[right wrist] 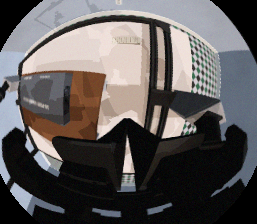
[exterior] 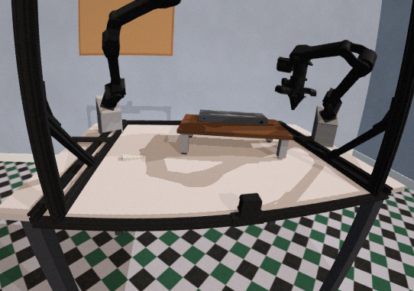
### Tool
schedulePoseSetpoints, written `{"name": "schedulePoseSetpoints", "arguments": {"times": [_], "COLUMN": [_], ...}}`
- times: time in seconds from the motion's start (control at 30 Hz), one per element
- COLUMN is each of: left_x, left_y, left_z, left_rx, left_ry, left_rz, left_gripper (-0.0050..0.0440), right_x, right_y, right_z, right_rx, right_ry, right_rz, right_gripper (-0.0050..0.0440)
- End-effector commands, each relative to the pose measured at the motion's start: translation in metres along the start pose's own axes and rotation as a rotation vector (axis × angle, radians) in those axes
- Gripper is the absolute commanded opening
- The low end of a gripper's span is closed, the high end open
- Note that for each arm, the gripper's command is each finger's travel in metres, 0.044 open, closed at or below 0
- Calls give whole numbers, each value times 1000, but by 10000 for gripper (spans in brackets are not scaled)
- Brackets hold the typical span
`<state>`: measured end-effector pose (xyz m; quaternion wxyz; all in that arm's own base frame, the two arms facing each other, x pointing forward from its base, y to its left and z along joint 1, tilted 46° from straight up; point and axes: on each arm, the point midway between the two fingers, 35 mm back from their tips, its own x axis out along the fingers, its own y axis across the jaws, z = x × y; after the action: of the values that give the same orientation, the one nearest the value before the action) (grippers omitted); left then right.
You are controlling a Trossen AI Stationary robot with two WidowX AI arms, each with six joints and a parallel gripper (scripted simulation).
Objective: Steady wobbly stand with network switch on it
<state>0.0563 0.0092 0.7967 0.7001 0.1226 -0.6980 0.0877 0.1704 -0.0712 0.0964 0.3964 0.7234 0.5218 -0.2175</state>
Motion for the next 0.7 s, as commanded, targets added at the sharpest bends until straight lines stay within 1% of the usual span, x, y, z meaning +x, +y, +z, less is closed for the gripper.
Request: {"name": "schedulePoseSetpoints", "arguments": {"times": [0.0,0.17,0.37,0.4,0.67], "left_x": [4,7,7,6,7], "left_y": [-5,-1,-1,0,-1], "left_z": [17,39,39,39,39], "left_rx": [-202,-501,-501,-459,-492], "left_ry": [-64,-144,-144,-134,-143], "left_rz": [32,84,84,56,78], "left_gripper": [0,0,0,0,0], "right_x": [0,0,0,0,0], "right_y": [0,0,0,0,0], "right_z": [0,0,0,0,0], "right_rx": [0,0,0,0,0], "right_ry": [0,0,0,0,0], "right_rz": [0,0,0,0,0], "right_gripper": [0,0,0,0,0]}}
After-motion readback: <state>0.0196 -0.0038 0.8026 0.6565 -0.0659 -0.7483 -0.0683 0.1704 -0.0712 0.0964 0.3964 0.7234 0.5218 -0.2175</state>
